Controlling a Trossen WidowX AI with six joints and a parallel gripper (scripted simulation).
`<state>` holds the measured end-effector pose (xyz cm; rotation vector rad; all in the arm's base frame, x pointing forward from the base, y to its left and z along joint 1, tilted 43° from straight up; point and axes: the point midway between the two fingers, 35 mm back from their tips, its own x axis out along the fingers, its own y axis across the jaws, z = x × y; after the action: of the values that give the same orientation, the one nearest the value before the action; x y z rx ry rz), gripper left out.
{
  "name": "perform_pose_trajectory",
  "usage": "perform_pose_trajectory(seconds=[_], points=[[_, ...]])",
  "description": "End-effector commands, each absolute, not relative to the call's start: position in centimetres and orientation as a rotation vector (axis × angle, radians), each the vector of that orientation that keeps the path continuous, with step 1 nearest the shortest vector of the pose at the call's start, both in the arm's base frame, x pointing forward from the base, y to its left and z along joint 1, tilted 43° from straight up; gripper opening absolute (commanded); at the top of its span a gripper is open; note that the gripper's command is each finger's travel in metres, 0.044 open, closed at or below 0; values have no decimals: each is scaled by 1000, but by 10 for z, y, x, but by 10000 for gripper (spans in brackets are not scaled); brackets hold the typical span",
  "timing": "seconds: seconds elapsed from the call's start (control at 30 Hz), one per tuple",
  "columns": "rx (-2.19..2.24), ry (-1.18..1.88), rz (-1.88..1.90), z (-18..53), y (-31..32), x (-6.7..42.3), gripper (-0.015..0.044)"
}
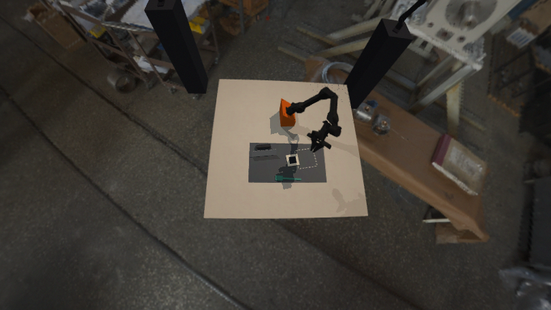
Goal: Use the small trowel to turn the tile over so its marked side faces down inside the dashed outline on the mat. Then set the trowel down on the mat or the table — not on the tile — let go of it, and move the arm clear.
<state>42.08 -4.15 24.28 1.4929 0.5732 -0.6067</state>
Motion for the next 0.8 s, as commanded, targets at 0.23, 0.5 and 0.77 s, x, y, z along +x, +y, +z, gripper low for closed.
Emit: perform_pose_trajectory(seconds=[0.23,0.5,0.77], points=[[1434,862,-755,128,-74,411,100],[1401,1150,-809,36,-91,379,100],[1435,1435,-798,-42,-93,328,100]])
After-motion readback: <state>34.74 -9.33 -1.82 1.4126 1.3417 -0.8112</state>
